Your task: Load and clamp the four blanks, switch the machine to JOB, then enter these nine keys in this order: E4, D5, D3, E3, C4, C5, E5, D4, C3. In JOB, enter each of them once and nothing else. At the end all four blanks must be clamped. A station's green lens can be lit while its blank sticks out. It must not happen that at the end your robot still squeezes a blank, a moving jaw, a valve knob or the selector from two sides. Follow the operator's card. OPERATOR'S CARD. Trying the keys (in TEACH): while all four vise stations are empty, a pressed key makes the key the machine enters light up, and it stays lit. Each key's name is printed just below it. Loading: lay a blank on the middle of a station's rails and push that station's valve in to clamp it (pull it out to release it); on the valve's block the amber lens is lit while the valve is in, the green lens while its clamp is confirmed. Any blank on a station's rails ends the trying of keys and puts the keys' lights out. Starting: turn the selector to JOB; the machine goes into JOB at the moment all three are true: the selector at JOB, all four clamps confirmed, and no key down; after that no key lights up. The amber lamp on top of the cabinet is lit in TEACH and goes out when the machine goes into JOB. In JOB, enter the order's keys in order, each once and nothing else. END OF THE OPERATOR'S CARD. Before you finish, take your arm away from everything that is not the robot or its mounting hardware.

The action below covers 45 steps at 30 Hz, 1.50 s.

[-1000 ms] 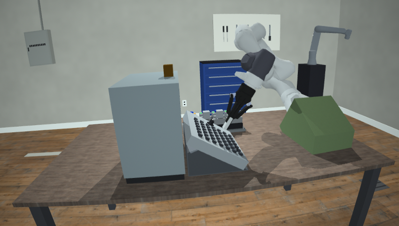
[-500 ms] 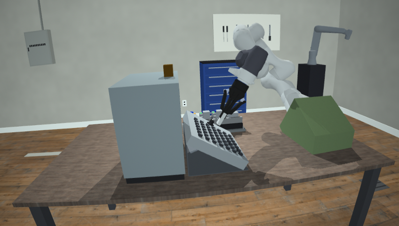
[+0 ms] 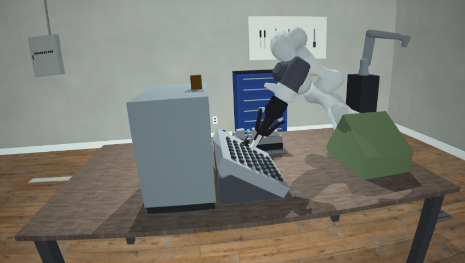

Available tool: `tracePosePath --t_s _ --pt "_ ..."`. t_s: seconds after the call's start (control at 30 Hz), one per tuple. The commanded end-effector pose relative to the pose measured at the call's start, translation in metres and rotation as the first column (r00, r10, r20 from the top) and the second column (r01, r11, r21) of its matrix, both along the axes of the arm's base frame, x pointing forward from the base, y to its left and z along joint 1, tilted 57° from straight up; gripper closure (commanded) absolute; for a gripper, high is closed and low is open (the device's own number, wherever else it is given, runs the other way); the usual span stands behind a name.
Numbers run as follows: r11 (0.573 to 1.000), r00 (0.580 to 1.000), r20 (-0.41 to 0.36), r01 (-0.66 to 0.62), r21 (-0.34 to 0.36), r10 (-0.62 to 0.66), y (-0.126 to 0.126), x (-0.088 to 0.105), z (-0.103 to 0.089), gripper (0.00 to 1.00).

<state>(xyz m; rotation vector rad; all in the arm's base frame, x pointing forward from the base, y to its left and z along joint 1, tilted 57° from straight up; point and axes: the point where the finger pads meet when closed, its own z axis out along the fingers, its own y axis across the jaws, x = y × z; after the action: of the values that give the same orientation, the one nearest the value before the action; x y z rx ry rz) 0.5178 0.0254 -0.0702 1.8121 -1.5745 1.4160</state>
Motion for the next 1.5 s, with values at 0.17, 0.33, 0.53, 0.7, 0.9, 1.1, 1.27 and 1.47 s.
tracePosePath --t_s 0.17,0.33,0.53,0.7,0.9,1.1,1.27,1.47 --pt "1.0 1.0 -0.005 -0.007 0.0 0.007 -0.004 0.0042 -0.0034 1.0" --pt "1.0 1.0 -0.005 -0.007 0.0 0.007 -0.004 0.0042 -0.0034 1.0" --pt "1.0 1.0 -0.005 -0.007 0.0 0.007 -0.004 0.0042 -0.0034 1.0" --pt "1.0 1.0 -0.005 -0.007 0.0 0.007 -0.004 0.0042 -0.0034 1.0" --pt "1.0 1.0 -0.005 -0.007 0.0 0.007 -0.0043 0.0044 -0.0036 1.0" --pt "1.0 1.0 -0.005 -0.007 0.0 0.007 -0.0054 0.005 -0.0042 1.0" --pt "1.0 1.0 -0.005 -0.007 0.0 0.007 -0.0072 0.006 -0.0052 1.0" --pt "1.0 1.0 -0.005 -0.007 0.0 0.007 -0.0095 0.0073 -0.0065 1.0"
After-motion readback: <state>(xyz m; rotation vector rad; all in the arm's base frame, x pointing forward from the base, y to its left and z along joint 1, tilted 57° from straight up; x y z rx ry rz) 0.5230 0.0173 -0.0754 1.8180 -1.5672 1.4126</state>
